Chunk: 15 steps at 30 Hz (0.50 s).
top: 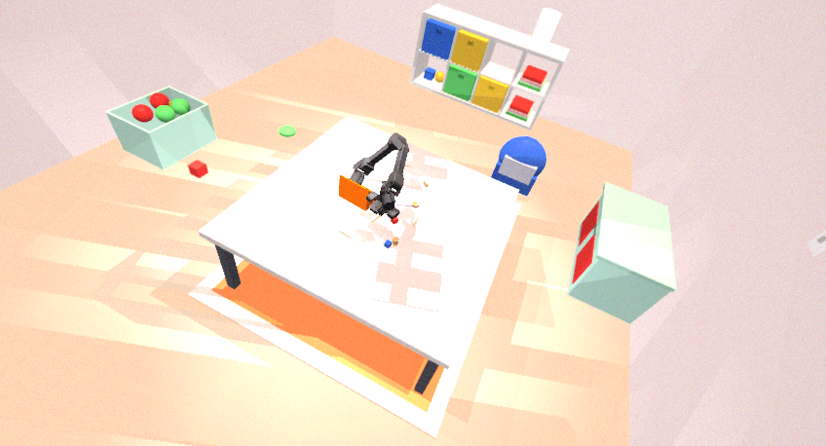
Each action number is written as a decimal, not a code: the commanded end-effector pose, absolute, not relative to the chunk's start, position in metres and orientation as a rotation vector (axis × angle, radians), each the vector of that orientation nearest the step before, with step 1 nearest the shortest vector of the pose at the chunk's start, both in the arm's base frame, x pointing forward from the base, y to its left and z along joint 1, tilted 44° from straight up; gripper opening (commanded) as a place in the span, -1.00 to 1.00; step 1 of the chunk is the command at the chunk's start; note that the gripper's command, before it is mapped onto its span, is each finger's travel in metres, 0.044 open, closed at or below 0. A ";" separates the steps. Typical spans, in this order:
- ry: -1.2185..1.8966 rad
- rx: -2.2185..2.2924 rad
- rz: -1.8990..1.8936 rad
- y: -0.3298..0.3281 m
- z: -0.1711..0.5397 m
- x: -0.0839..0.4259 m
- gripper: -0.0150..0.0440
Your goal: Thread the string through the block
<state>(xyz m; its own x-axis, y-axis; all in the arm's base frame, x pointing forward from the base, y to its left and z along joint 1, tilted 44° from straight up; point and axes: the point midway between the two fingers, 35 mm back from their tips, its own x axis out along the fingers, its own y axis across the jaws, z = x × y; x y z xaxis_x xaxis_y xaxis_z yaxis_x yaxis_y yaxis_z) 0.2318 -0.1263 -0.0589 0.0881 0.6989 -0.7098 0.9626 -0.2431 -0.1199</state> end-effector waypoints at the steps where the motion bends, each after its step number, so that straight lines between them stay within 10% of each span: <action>1: 1.633 2.031 -1.003 -0.125 -0.055 0.237 -0.49; 15: 1.627 2.129 -1.176 -0.118 -0.045 0.248 -0.49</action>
